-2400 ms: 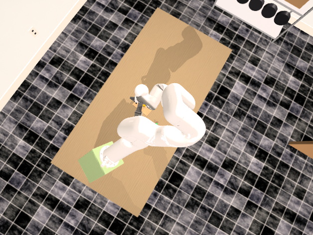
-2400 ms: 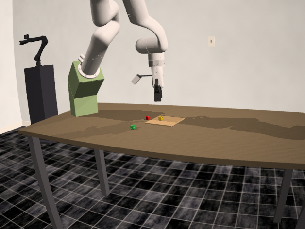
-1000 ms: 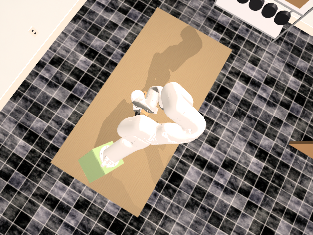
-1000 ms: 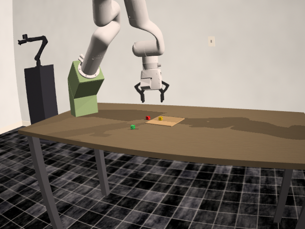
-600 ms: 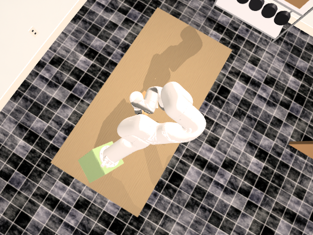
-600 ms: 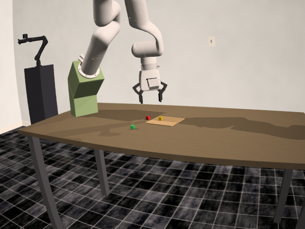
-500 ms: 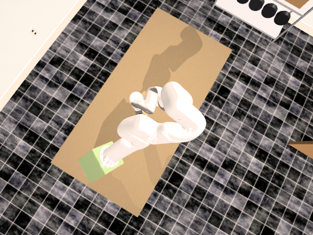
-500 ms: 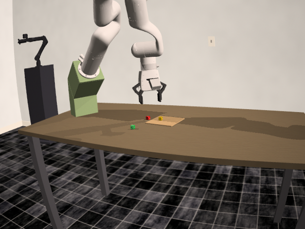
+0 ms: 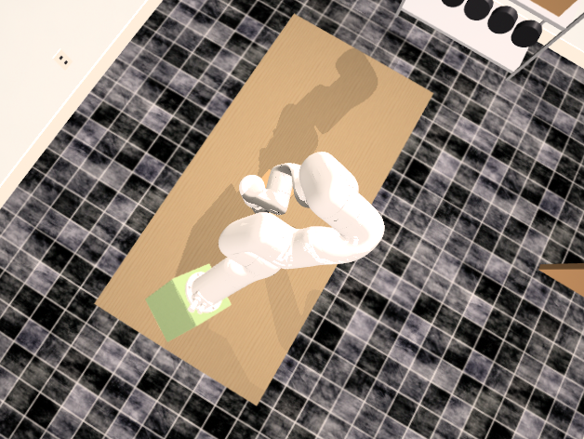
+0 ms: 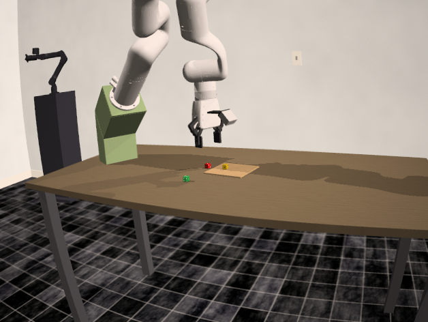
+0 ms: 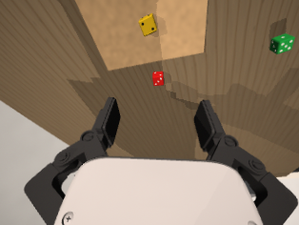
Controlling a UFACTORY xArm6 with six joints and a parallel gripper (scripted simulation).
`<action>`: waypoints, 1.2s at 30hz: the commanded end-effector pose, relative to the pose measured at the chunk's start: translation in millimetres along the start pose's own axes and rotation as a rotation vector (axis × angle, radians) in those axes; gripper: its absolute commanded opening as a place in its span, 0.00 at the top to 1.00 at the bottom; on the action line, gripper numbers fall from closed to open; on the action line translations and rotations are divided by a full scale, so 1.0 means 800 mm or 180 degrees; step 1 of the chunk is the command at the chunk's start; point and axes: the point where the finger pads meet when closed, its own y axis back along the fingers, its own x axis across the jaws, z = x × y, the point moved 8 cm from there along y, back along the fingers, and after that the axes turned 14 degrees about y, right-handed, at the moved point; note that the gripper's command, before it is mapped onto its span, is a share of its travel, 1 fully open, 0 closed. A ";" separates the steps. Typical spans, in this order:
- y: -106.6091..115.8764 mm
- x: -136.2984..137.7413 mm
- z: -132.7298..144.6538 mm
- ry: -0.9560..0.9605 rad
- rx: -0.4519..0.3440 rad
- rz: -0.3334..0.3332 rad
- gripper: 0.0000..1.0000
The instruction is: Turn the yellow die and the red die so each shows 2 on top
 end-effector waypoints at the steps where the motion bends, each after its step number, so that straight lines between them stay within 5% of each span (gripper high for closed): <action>1: 0.000 0.000 0.001 0.0349 -0.0033 -0.0001 0.00; 9: -0.001 0.000 0.002 0.0445 -0.0033 -0.0003 0.00; 10: -0.001 0.000 0.002 0.0445 -0.0033 -0.0003 0.69; 36: -0.001 0.000 0.002 0.0445 -0.0033 -0.0003 0.69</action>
